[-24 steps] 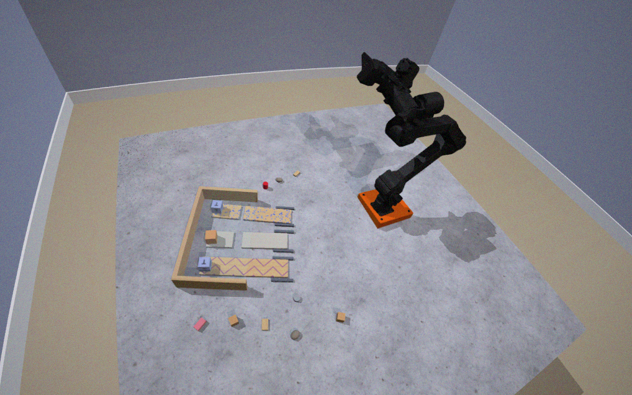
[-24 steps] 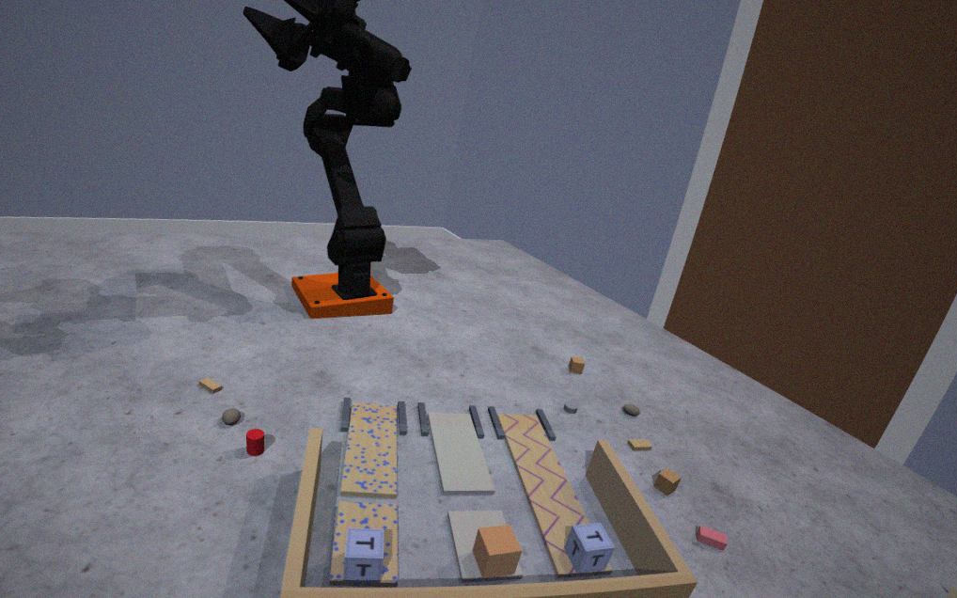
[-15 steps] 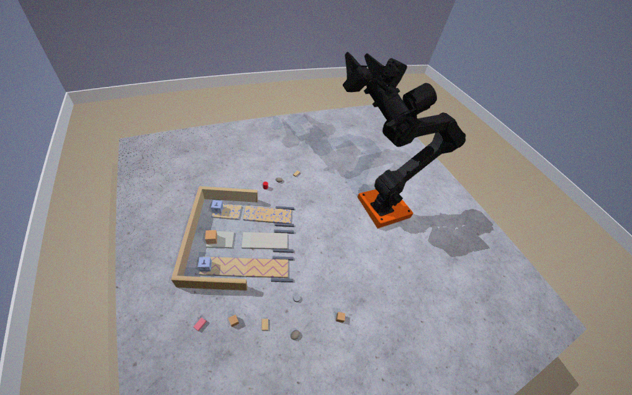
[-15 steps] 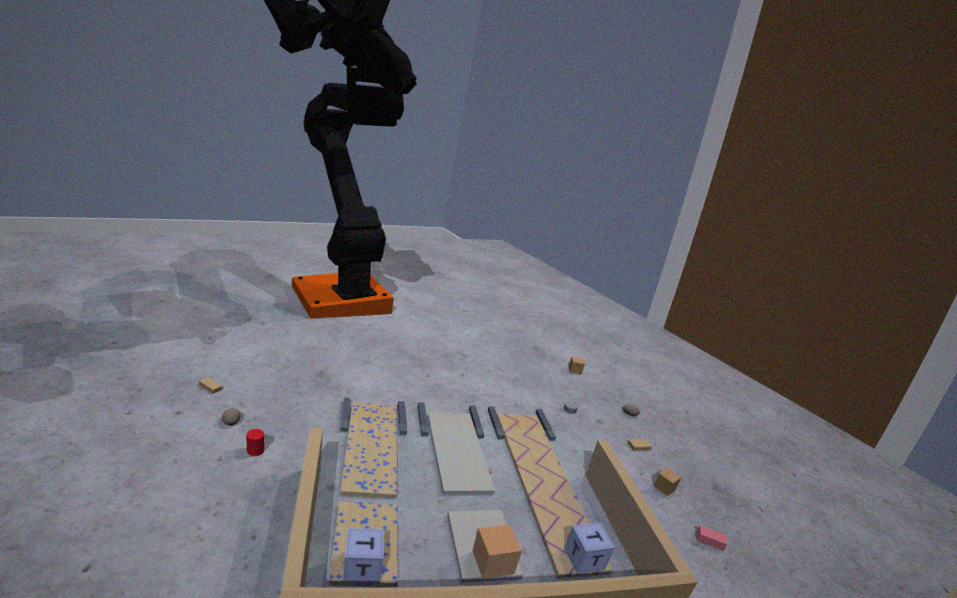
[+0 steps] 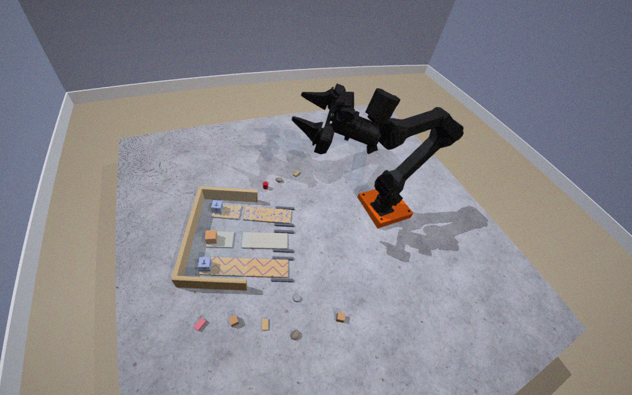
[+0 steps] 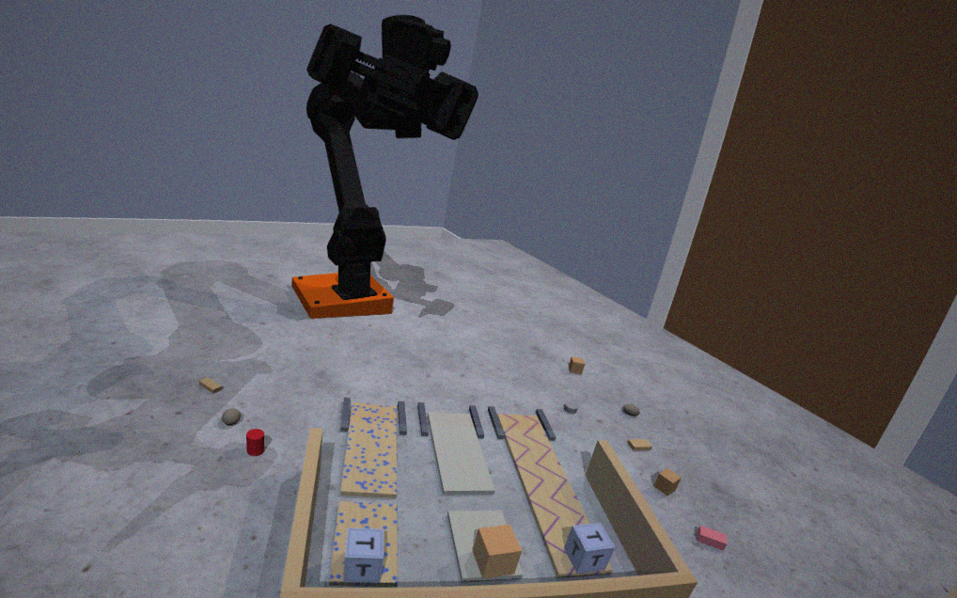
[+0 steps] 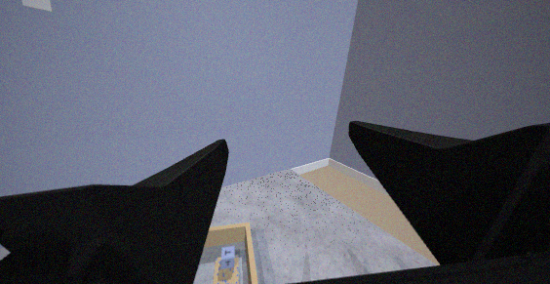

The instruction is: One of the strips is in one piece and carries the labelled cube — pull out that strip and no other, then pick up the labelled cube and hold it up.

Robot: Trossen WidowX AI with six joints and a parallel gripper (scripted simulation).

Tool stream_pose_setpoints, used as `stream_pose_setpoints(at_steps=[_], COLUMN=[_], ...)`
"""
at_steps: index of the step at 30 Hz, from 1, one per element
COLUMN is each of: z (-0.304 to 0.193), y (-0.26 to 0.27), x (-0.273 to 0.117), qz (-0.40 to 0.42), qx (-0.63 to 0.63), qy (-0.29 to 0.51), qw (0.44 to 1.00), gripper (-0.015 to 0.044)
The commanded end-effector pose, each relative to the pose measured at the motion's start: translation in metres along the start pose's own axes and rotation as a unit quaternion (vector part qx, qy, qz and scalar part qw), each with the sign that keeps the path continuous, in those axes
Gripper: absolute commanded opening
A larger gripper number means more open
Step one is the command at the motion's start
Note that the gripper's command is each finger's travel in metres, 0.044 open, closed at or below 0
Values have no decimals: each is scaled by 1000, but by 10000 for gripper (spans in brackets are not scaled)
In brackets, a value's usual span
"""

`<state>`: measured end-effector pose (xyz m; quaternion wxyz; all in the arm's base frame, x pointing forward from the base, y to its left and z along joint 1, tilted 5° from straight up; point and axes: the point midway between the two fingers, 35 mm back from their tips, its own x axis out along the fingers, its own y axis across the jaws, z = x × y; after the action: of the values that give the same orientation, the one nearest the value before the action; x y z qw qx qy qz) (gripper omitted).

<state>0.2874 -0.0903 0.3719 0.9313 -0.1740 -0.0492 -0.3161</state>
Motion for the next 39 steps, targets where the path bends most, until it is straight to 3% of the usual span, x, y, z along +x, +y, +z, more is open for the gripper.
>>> stream_pose_setpoints(at_steps=[1,10,35,39], z=[-56,-141,-142,-142], y=[60,117,117,134], x=[-1,-51,-53,-45], qz=[139,286,288,293], qx=[7,50,51,57], qy=[111,329,333,381], qw=[984,899,897,875], gripper=[400,400,400,295])
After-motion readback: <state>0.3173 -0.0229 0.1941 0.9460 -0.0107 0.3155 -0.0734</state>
